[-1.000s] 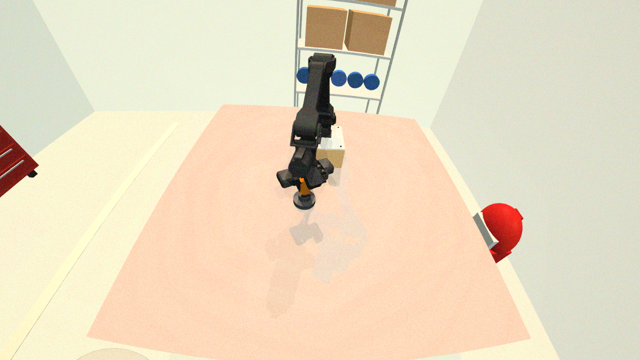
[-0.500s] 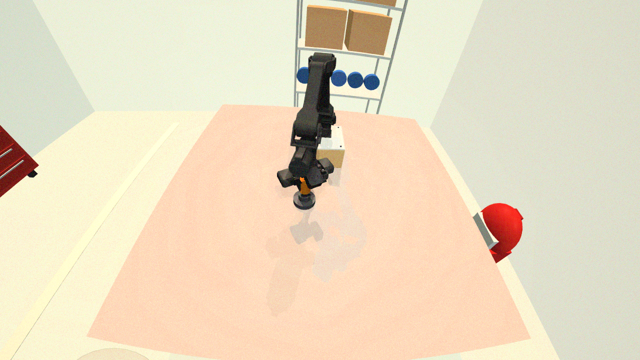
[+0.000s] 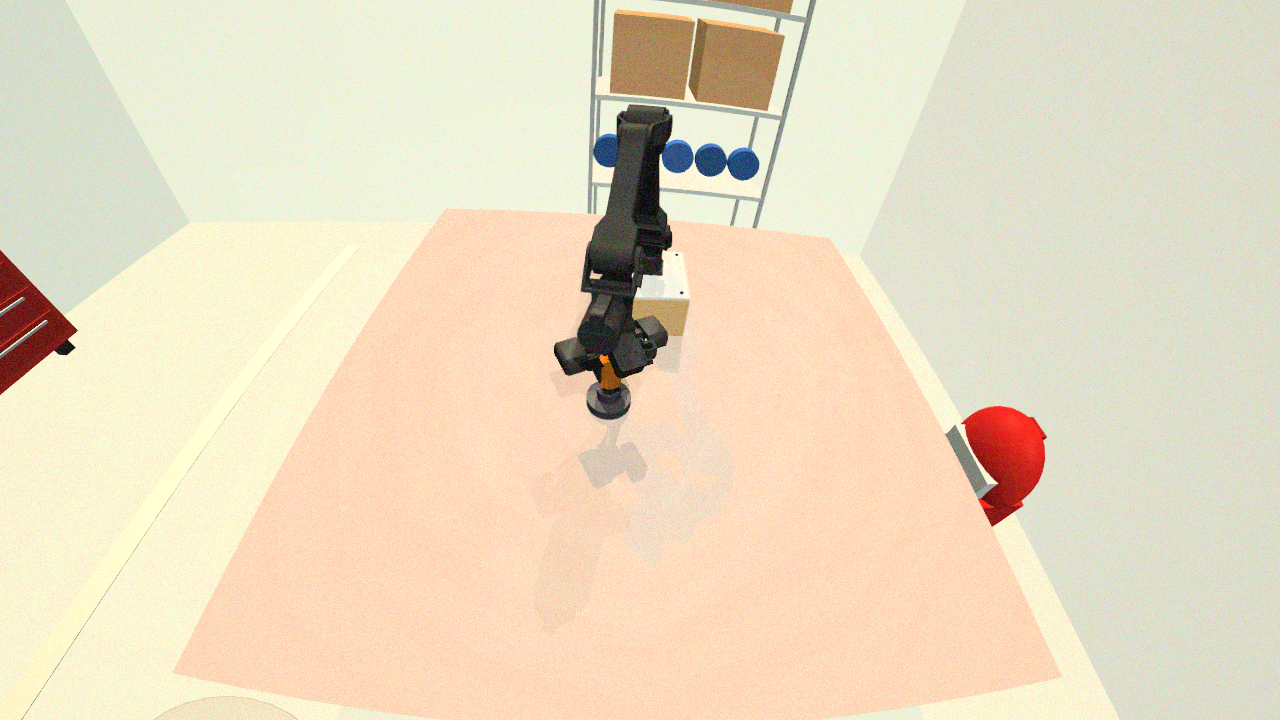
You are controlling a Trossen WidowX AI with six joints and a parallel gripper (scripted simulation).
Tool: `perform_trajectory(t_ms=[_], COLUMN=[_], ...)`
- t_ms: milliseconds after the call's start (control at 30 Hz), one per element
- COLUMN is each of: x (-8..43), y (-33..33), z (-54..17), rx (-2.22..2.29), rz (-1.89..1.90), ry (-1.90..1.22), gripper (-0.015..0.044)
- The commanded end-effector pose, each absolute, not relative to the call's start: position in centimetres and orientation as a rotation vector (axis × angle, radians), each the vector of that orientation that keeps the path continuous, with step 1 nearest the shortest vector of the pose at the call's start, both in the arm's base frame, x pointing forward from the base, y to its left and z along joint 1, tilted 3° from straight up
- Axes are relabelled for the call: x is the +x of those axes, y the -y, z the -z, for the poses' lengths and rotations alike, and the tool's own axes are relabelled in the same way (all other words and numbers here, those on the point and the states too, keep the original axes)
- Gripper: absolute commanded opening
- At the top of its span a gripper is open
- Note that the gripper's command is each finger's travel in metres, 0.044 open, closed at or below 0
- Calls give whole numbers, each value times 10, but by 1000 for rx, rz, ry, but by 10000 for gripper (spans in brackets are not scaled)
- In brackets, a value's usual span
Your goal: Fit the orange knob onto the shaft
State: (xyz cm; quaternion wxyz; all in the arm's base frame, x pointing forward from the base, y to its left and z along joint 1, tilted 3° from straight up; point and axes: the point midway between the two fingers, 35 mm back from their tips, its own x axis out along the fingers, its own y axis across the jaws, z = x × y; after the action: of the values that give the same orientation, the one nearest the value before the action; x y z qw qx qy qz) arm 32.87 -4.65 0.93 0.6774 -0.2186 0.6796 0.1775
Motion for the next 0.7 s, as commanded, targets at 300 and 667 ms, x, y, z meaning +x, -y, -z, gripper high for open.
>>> perform_trajectory(t_ms=[300, 667], x=[332, 334], y=[47, 47], z=[-14, -14], rx=[-505, -661], rz=[-404, -561], ry=[-1523, -1490], gripper=[0, 0])
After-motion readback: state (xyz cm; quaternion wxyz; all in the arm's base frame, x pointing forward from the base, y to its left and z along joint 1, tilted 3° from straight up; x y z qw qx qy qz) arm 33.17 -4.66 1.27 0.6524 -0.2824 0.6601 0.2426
